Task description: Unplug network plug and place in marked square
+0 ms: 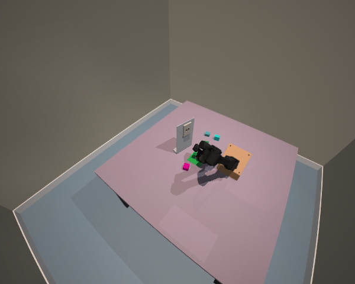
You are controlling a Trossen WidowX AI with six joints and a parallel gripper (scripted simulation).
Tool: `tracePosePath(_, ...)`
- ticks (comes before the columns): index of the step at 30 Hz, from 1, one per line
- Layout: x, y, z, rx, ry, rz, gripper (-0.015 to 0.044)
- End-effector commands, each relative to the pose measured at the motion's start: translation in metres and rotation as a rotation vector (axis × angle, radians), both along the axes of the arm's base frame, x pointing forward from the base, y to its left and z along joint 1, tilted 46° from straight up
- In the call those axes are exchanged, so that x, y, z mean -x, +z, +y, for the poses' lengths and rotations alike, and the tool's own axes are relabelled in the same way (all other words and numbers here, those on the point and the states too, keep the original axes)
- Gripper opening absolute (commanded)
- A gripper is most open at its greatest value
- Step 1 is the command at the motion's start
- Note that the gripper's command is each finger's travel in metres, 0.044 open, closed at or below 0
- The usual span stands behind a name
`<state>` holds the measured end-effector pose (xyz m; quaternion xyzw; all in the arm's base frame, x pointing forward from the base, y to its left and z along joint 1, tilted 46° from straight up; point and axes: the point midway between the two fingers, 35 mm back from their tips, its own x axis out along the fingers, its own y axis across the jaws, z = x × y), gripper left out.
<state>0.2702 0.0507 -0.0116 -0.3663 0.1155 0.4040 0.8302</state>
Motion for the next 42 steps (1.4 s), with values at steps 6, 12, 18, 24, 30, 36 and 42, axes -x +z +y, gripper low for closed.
tracePosePath(6,0.000,0.000,0.000,0.000,0.000,-0.001,0.0053)
tracePosePath(12,0.000,0.000,0.000,0.000,0.000,-0.001,0.0156)
tracePosePath(18,0.001,0.001,-0.002,0.001,0.000,0.000,0.0156)
tracePosePath(24,0.004,0.003,-0.005,0.002,0.000,0.002,0.0156)
tracePosePath(30,0.007,0.005,-0.008,0.002,0.000,0.003,0.0156)
tracePosePath(36,0.009,0.007,-0.011,0.003,0.000,0.005,0.0156)
tracePosePath(42,0.012,0.009,-0.013,0.002,0.000,0.005,0.0156)
